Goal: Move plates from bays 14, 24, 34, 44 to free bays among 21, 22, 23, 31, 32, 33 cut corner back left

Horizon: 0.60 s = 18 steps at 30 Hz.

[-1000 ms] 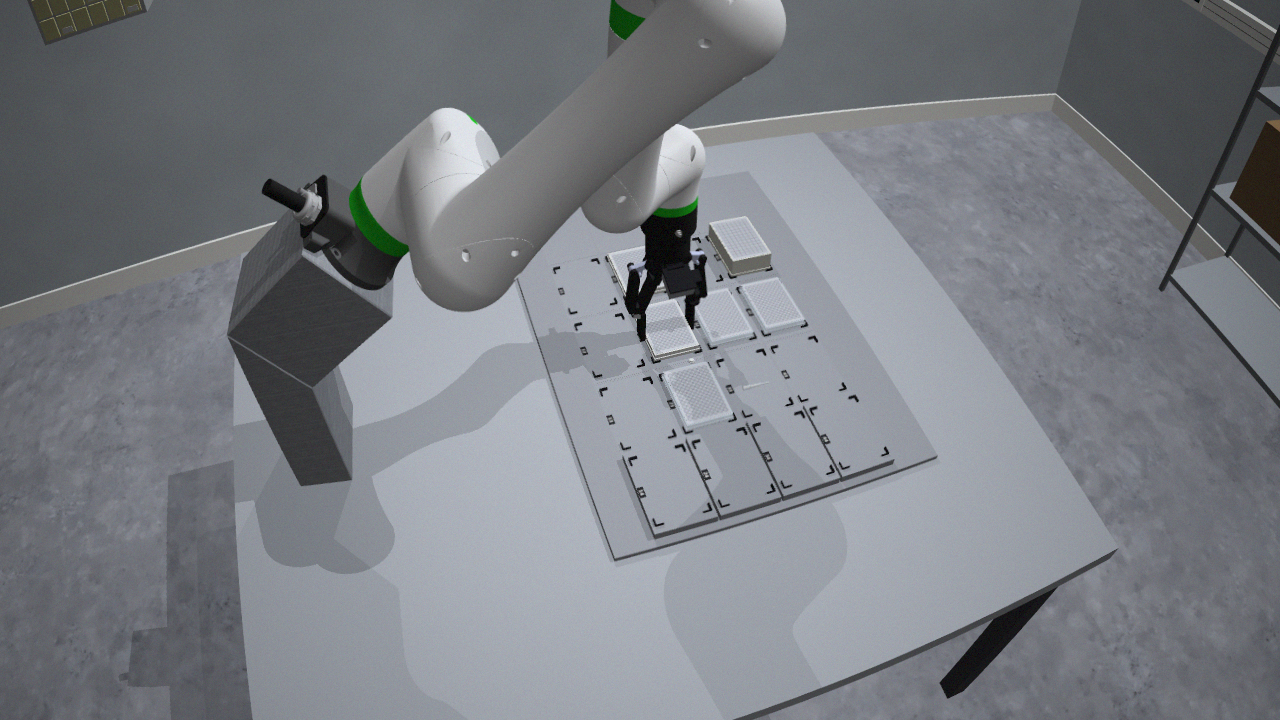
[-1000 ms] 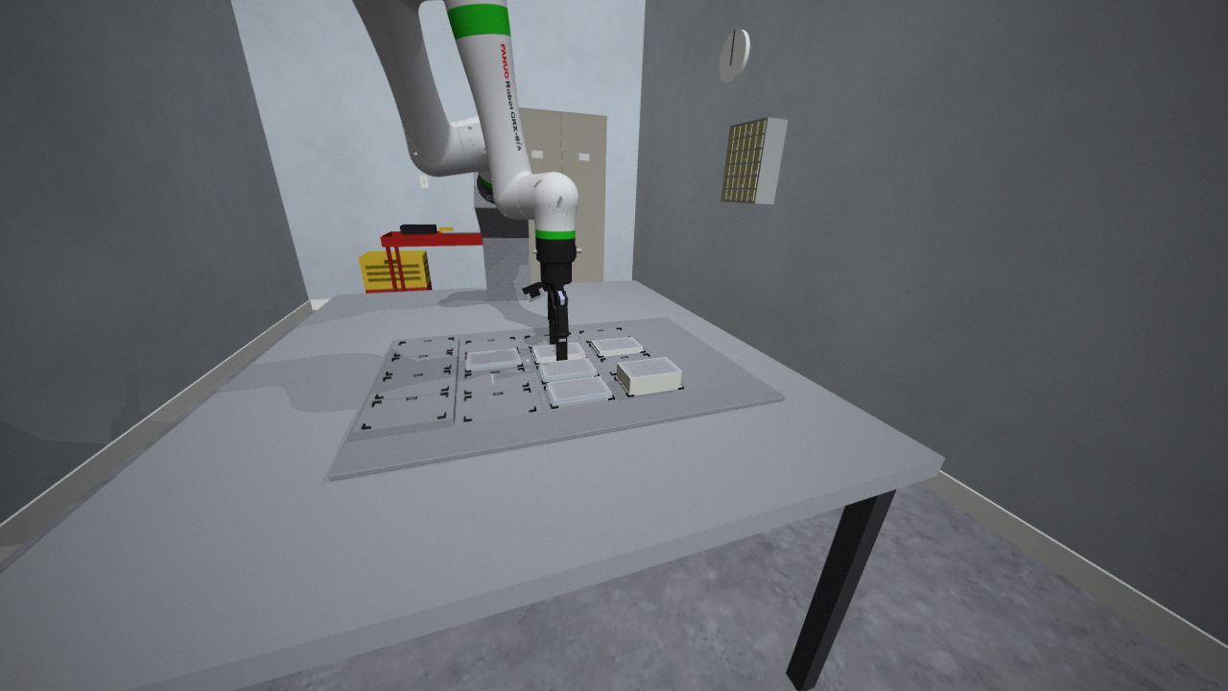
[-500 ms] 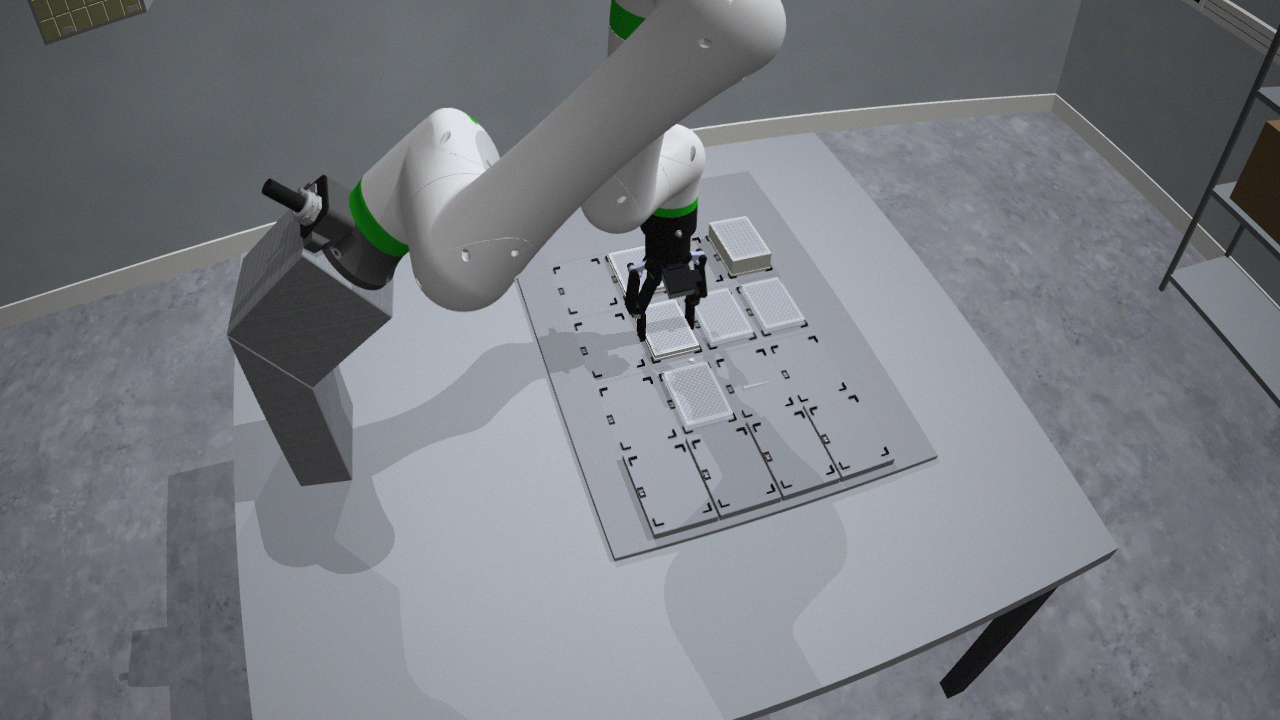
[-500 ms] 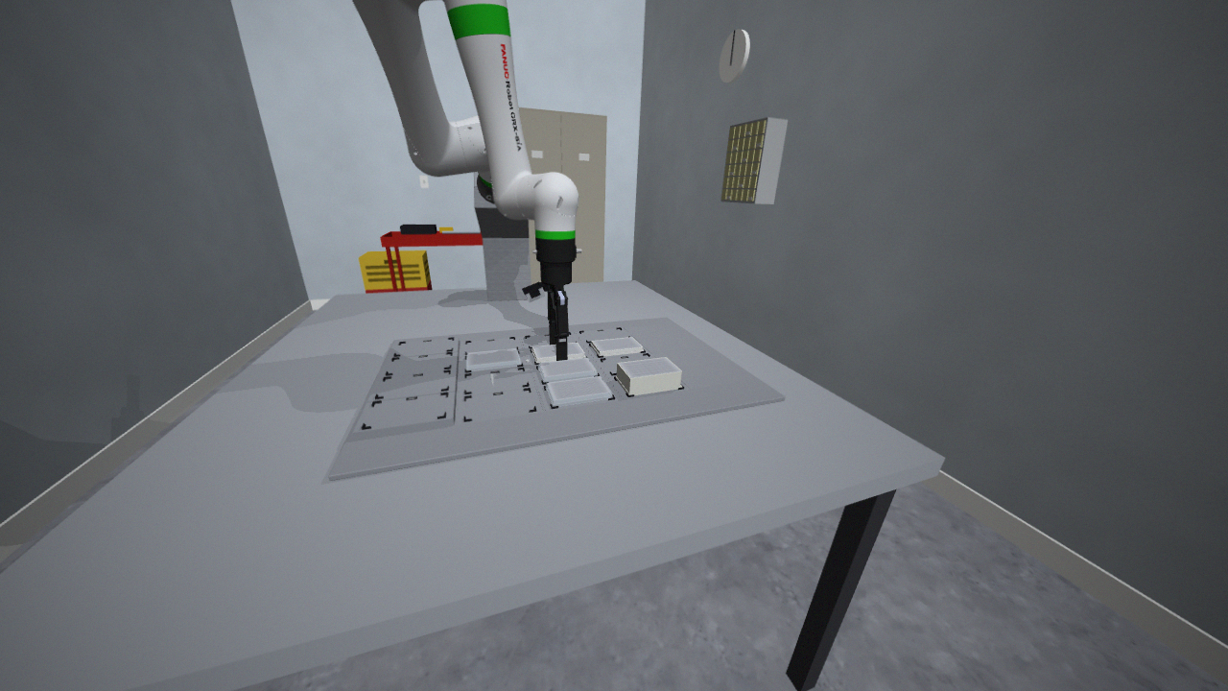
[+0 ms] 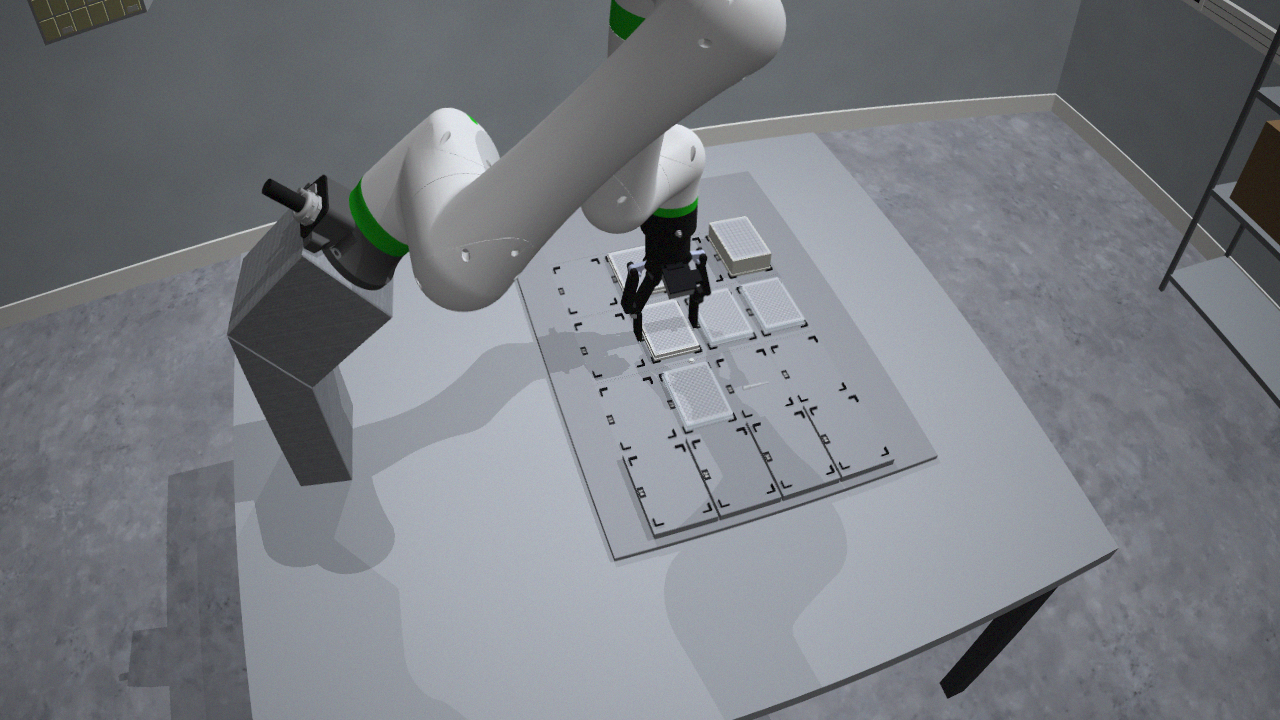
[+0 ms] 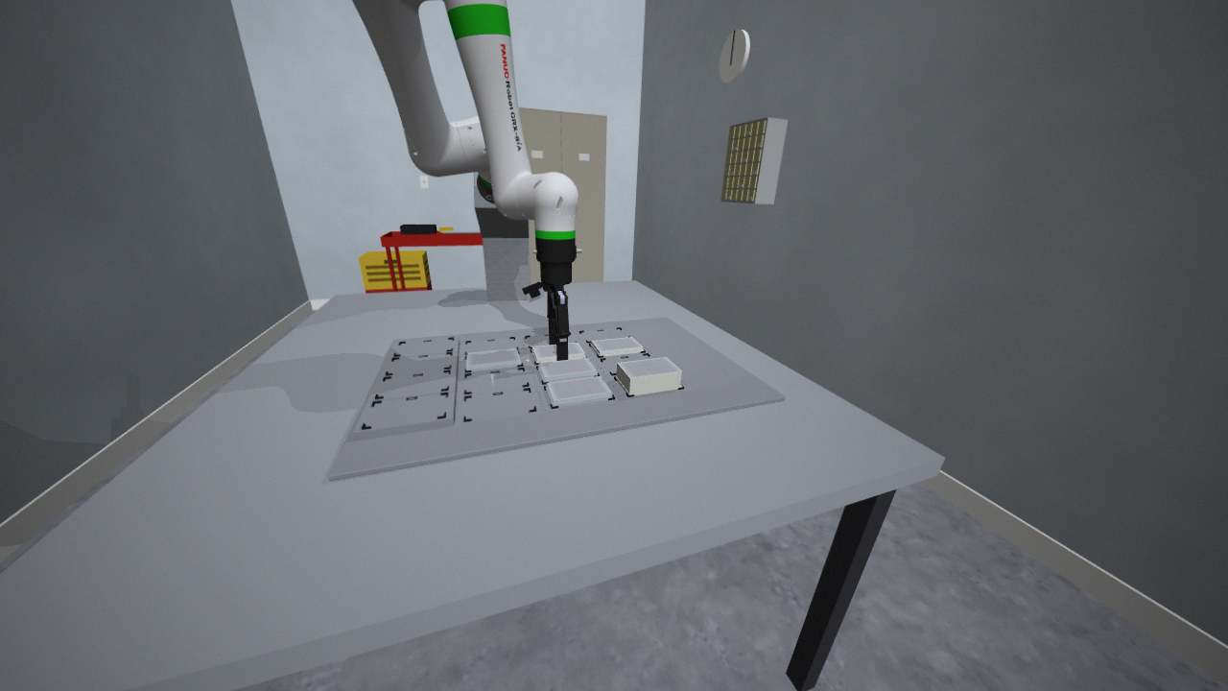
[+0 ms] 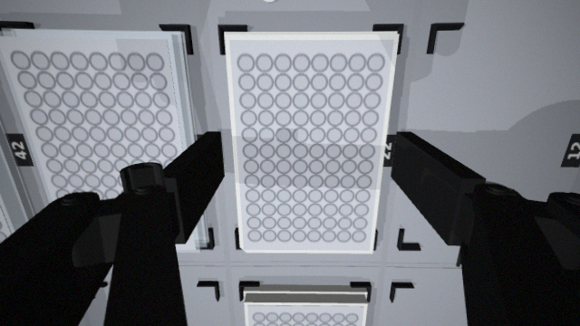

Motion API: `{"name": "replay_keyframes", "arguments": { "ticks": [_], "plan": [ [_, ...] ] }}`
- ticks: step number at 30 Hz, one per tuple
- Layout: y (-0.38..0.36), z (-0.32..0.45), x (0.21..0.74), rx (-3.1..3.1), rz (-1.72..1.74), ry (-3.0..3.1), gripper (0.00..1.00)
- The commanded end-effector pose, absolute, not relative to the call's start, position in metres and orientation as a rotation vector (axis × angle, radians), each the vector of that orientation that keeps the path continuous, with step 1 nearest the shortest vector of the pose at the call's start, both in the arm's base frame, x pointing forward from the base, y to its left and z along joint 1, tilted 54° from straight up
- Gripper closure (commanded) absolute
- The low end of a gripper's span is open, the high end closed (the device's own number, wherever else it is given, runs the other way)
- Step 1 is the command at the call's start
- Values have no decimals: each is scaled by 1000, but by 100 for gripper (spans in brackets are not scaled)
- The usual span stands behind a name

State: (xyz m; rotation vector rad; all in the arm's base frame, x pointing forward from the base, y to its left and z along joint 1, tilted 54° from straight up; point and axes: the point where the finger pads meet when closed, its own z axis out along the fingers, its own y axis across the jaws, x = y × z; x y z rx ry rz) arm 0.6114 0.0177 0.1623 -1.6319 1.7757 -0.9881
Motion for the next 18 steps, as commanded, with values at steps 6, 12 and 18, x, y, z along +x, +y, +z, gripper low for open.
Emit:
{"name": "replay_keyframes", "arguments": {
  "ticks": [6,12,18],
  "plan": [
    [18,163,611,-1631,-989,1775,30],
    [18,163,611,-1631,-989,1775,30],
    [19,166,607,-1631,-989,1775,30]
  ]
}}
